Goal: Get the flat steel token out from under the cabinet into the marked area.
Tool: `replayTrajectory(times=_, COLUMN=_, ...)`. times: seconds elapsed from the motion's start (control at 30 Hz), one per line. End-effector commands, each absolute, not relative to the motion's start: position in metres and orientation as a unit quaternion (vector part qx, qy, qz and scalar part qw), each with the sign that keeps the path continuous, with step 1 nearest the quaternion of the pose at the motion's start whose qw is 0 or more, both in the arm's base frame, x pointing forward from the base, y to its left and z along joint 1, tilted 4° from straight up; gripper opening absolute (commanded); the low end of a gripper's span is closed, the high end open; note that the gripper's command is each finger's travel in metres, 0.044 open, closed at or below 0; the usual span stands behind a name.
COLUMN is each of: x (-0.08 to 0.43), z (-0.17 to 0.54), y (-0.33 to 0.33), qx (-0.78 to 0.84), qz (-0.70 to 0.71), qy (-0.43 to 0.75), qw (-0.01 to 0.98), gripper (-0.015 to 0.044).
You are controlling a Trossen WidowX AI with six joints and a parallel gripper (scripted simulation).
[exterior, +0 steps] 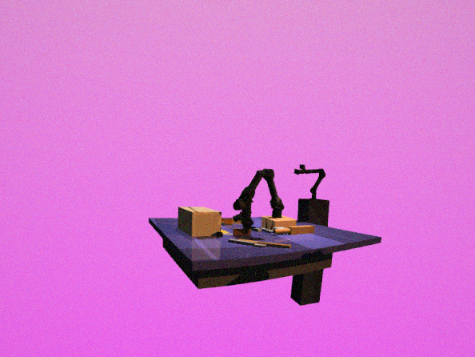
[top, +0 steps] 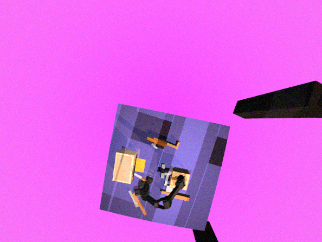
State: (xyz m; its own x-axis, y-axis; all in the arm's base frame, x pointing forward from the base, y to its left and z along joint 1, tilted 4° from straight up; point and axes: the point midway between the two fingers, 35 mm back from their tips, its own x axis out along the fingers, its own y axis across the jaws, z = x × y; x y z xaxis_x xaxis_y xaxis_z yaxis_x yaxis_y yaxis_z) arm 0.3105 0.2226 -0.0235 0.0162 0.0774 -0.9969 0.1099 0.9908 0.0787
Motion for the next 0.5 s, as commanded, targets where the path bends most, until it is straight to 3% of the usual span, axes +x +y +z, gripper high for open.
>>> replayTrajectory(times=0.0, x=0.317, z=-0.023, y=0.222, qx=0.067, qz=-0.011, qy=0.7, qw=0.711, gripper=0.0)
replayTrajectory(times=0.47, x=0.334, z=-0.023, y=0.22, qx=0.067, qz=-0.011, qy=0.699, qw=0.712, gripper=0.0)
